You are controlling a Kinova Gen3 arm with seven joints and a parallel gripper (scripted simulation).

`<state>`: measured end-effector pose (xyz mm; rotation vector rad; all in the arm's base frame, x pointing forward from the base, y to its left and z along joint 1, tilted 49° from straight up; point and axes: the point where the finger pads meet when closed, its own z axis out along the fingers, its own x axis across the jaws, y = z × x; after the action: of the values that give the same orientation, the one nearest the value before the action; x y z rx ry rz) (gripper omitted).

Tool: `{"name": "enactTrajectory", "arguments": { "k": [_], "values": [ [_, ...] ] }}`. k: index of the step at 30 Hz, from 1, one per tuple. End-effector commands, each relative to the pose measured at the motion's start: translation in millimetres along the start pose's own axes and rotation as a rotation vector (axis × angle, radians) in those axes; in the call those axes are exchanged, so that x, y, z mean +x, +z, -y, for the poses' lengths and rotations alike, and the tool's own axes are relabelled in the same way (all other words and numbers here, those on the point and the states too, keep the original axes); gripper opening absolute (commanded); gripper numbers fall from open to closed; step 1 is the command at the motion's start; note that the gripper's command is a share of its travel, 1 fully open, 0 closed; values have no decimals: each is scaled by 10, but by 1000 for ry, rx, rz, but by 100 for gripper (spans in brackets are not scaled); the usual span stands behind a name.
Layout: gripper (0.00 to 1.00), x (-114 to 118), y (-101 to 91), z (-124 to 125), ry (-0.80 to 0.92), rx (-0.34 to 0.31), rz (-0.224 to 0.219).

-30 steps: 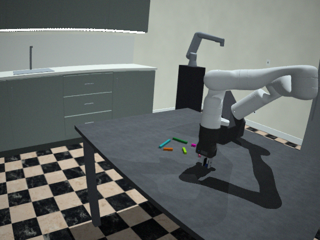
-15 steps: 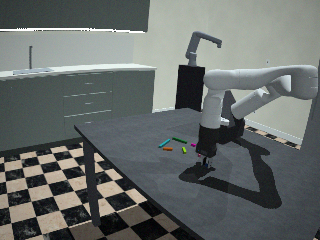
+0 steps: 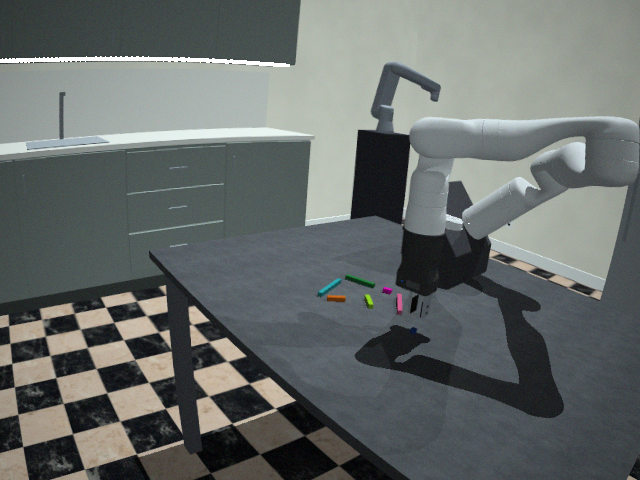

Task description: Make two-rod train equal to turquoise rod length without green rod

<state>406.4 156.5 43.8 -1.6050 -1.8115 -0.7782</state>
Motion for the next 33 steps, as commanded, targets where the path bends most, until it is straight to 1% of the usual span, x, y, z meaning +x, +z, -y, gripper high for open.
{"name": "enactTrajectory", "arguments": {
  "k": [1, 4, 6, 11, 15, 16, 33],
  "values": [
    [54, 0, -202, -62, -3, -21, 1],
    [54, 0, -345, -59, -3, -21, 1],
    [54, 0, -345, -59, -3, -21, 1],
    [54, 0, -481, -56, -3, -21, 1],
    [54, 0, -500, -56, -3, -21, 1],
    [100, 0, -500, -56, -3, -21, 1],
    [100, 0, -500, -56, -3, -21, 1]
  ]
}}
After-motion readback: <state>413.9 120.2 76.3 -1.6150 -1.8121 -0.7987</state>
